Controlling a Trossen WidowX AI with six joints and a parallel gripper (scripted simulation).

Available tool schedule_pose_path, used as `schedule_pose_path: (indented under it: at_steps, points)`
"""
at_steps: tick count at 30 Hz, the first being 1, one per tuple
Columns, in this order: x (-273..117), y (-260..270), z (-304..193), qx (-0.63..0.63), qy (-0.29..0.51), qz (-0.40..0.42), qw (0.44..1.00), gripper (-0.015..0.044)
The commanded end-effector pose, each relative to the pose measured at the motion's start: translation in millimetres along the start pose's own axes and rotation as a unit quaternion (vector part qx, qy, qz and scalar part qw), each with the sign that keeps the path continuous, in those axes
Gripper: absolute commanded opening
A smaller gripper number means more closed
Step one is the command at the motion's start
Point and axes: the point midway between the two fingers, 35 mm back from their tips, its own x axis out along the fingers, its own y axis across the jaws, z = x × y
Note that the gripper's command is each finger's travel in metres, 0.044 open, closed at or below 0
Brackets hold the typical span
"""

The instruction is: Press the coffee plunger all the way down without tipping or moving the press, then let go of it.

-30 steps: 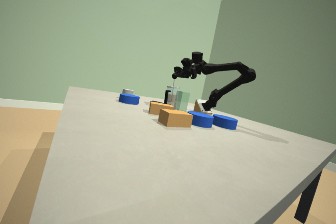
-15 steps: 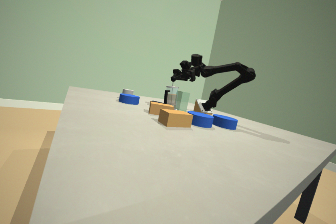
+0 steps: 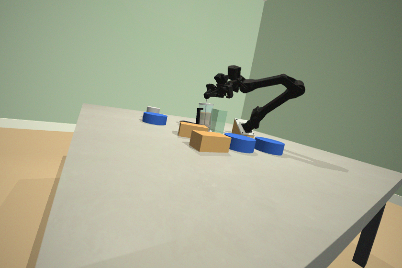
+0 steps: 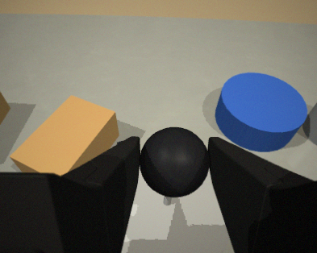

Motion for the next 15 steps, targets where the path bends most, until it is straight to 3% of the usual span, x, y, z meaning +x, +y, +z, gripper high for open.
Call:
schedule_pose_path:
  at_steps: [1, 15]
  points:
    - [4.4, 0.2, -9.5, 0.014, 0.013, 0.006, 1.0, 0.0128]
    - [5.2, -1.6, -8.8, 0.014, 0.013, 0.006, 1.0, 0.0128]
